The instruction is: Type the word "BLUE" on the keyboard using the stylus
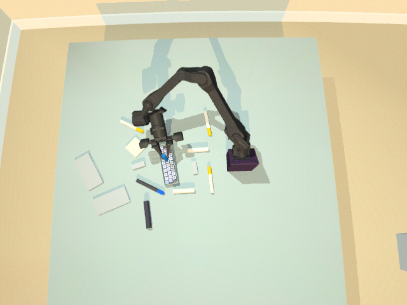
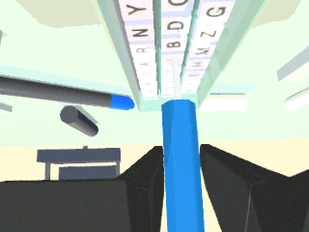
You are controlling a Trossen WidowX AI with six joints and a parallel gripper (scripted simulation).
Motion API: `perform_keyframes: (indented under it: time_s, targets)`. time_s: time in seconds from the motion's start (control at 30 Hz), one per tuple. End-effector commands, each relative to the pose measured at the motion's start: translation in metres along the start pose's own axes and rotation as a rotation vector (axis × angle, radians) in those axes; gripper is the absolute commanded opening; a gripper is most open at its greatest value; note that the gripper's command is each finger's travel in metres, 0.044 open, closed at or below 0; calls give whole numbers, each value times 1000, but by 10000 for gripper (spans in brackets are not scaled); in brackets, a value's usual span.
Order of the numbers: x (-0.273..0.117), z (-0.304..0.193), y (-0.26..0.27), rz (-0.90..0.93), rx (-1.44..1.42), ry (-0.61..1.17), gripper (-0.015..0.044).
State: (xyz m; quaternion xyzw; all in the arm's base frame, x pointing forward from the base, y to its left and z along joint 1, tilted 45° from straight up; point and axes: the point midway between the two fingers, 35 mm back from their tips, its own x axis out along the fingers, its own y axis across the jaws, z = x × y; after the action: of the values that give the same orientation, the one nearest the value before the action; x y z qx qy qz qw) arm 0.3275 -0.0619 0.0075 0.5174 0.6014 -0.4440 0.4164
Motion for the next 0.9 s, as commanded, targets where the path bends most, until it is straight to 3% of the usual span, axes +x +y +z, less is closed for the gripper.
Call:
perform_keyframes:
  time_s: [0.0,0.87]
  targets:
    - [1,2,0,-1,-5,-3,81]
    - [6,10,0,-1,-5,-3,81]
